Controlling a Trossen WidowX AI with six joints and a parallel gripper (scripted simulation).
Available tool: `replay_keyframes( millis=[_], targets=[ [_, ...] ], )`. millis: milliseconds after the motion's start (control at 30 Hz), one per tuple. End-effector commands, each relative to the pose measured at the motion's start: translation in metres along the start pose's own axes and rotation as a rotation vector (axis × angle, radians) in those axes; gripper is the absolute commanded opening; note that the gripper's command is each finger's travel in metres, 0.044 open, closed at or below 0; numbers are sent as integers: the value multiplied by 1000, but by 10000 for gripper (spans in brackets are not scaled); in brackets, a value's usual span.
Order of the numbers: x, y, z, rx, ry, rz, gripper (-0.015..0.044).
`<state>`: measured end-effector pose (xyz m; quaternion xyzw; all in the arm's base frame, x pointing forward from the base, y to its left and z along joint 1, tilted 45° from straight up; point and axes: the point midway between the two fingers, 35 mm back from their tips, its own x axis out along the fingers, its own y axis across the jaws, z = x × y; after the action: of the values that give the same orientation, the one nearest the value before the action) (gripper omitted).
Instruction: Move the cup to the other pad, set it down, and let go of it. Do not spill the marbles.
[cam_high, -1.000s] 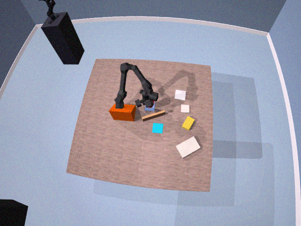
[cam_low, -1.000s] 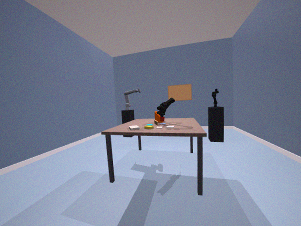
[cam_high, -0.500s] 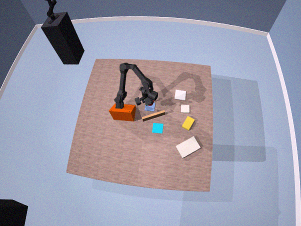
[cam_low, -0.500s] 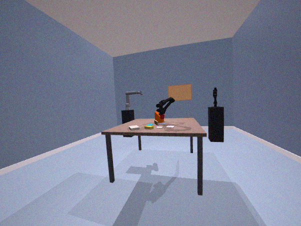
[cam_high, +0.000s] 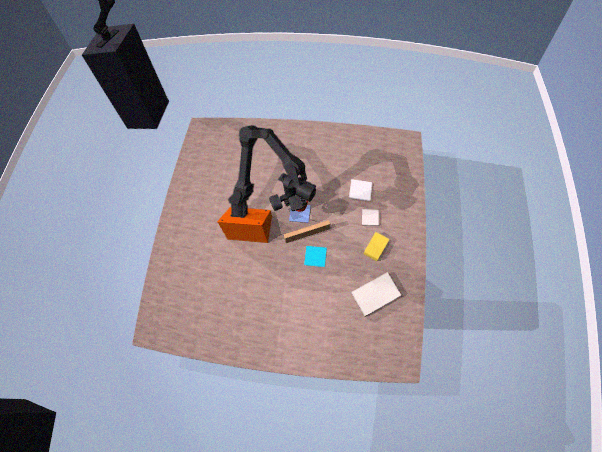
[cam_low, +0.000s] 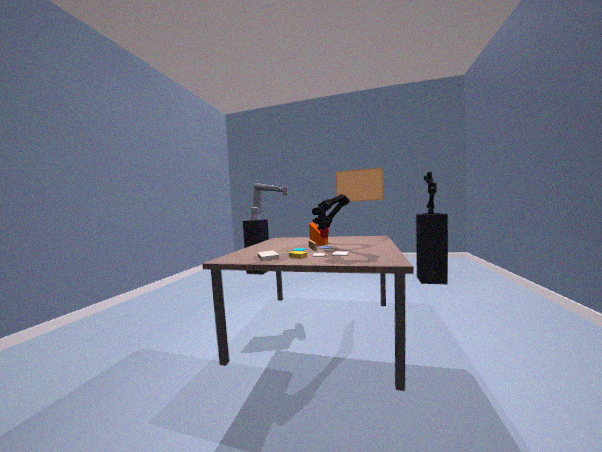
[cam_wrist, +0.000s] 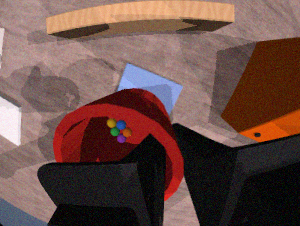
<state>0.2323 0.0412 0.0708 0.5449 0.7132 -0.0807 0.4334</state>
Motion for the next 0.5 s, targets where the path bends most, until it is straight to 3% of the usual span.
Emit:
replay_keyframes(
  millis=[0,467],
  targets=[
    [0,0,0,1,0,0,0],
    [-1,-2,22,-2,-2,-2,0]
  ],
)
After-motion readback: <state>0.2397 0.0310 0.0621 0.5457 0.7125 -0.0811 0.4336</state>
